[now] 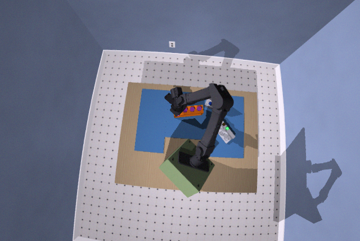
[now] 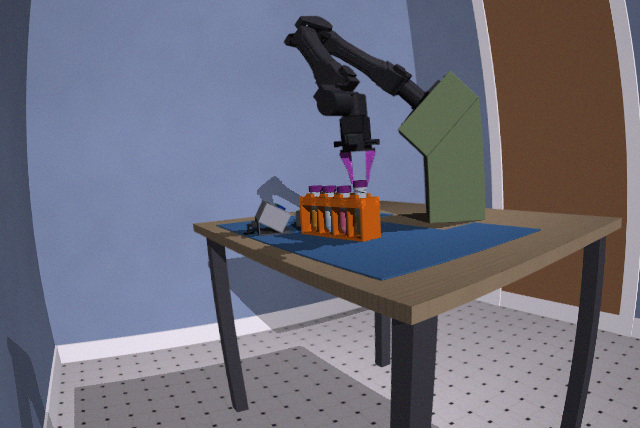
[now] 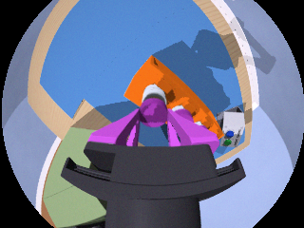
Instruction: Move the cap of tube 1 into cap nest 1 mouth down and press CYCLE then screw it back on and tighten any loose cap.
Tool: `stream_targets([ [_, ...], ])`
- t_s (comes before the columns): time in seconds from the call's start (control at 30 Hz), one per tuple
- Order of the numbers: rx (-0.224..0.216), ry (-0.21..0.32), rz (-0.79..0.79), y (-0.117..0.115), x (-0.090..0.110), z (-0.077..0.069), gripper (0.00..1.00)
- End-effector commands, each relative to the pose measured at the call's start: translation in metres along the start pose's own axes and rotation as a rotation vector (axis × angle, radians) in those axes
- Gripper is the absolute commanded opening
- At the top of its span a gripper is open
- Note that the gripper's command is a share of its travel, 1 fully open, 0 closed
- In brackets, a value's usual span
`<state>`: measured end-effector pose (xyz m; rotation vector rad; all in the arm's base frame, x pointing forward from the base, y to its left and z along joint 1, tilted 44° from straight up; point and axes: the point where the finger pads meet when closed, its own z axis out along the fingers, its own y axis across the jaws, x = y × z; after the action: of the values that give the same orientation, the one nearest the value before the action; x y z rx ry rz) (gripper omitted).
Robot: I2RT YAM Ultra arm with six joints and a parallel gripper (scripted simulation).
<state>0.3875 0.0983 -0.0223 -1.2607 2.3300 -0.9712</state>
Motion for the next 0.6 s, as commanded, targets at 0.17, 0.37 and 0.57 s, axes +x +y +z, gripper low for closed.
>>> stream_targets([
  [0.17,0.009,-0.039,0.004,-0.0034,-0.0112,-0.0037,0.0],
  [0.37,0.009,-0.039,0.004,-0.0034,-0.0112,-0.0037,0.0],
  [0.57,0.009,-0.039,0.004,-0.0022,-0.0121,-0.0042,0.0],
])
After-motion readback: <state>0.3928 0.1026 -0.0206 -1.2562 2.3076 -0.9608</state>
